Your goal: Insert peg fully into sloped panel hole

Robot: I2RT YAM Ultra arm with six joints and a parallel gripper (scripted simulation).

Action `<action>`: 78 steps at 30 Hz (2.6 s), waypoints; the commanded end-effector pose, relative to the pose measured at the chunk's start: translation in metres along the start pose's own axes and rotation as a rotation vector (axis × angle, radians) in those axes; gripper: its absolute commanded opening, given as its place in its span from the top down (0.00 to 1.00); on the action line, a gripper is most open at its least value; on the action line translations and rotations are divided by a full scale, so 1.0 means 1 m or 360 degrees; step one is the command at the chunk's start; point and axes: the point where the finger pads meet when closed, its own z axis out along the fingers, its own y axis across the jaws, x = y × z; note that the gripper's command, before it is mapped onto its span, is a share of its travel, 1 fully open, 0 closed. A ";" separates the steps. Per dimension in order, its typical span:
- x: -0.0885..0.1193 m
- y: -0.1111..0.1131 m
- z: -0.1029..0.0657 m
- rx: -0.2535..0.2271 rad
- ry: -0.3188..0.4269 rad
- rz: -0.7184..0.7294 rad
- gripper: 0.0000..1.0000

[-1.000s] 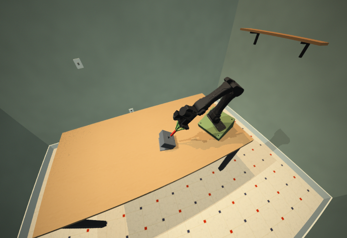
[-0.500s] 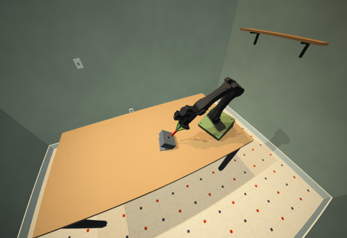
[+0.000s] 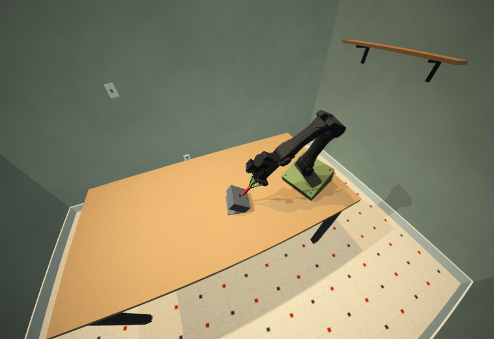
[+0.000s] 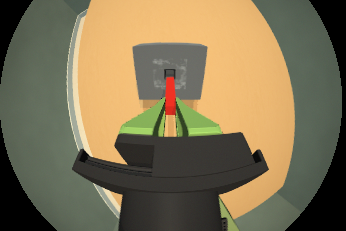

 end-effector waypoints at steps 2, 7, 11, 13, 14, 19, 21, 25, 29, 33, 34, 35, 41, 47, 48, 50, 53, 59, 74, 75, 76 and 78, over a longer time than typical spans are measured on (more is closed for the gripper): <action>-0.005 -0.003 0.005 0.0007 -0.0020 0.0002 1.00; -0.007 -0.002 0.004 0.0007 -0.0020 0.0002 1.00; -0.010 -0.002 0.000 0.0007 -0.0020 0.0002 1.00; -0.012 -0.001 -0.002 0.0007 -0.0020 0.0002 1.00; -0.013 -0.001 -0.003 0.0007 -0.0020 0.0002 1.00; -0.016 0.000 -0.008 0.0007 -0.0020 0.0002 1.00; -0.018 0.000 -0.010 0.0007 -0.0020 0.0002 1.00; -0.019 0.000 -0.010 0.0007 -0.0020 0.0002 1.00; -0.021 0.001 -0.007 0.0007 -0.0020 0.0002 1.00; -0.022 0.001 -0.002 0.0007 -0.0020 0.0002 1.00; -0.022 0.001 -0.001 0.0007 -0.0020 0.0002 1.00; -0.022 0.001 0.000 0.0007 -0.0020 0.0002 1.00; -0.022 0.001 0.005 0.0007 -0.0020 0.0002 1.00; -0.024 0.001 0.008 0.0007 -0.0021 0.0002 1.00; -0.025 0.001 0.008 0.0007 -0.0021 0.0002 1.00; -0.026 0.002 0.007 0.0007 -0.0021 0.0002 1.00; -0.026 0.002 0.008 0.0007 -0.0021 0.0002 1.00; -0.024 0.001 0.006 0.0007 -0.0020 0.0002 1.00; -0.015 -0.001 -0.009 0.0007 -0.0020 0.0002 1.00; -0.015 -0.001 -0.009 0.0007 -0.0020 0.0002 1.00; -0.014 -0.001 -0.010 0.0007 -0.0020 0.0002 1.00; -0.013 -0.001 -0.012 0.0007 -0.0020 0.0002 1.00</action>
